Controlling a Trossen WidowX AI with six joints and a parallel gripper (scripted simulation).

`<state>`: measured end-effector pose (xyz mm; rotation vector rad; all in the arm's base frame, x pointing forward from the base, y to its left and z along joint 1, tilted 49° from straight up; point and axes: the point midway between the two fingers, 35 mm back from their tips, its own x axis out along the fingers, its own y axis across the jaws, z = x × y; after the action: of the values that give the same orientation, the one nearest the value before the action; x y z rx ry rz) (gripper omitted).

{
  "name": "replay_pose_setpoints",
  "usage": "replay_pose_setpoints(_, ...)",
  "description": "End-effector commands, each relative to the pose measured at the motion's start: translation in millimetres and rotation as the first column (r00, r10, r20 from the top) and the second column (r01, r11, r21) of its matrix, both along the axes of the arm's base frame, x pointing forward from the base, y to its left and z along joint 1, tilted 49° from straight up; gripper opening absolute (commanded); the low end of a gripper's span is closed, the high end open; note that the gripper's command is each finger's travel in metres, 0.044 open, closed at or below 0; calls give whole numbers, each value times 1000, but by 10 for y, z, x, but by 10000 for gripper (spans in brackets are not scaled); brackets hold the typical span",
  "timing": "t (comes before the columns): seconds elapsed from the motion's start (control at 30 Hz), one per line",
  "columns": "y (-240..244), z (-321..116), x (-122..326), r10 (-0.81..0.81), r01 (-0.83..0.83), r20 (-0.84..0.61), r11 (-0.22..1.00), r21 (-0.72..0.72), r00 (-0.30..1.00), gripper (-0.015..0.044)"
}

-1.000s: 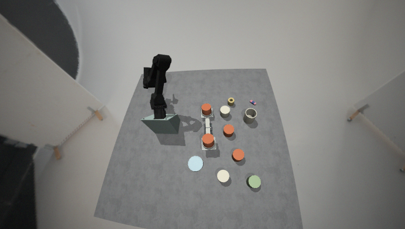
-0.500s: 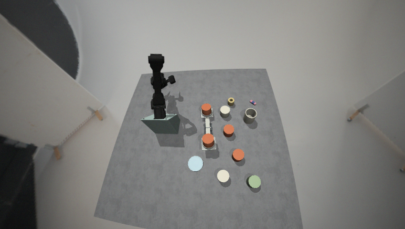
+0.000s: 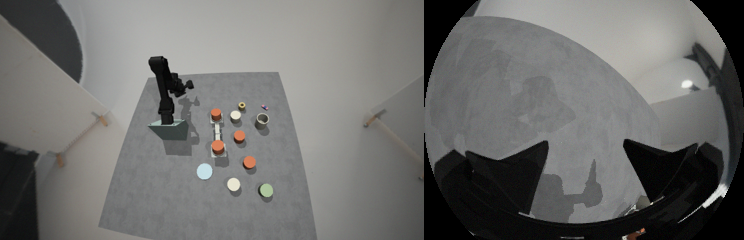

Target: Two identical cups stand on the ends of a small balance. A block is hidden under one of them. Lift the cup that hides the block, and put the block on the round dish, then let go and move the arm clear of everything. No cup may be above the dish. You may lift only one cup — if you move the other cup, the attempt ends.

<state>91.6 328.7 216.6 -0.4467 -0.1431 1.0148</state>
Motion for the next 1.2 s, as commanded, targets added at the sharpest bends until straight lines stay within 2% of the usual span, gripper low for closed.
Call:
replay_pose_setpoints(0.0,-27,-97,249,-39,39,4,998,-56,999,440)
replay_pose_setpoints(0.4,-321,-413,1005,-198,189,-28,962,-198,980,440)
replay_pose_setpoints(0.73,-795,-810,1518,-301,262,-44,886,-382,953,440)
replay_pose_setpoints(1.17,-1580,-1309,1910,-483,333,-214,803,-495,849,440)
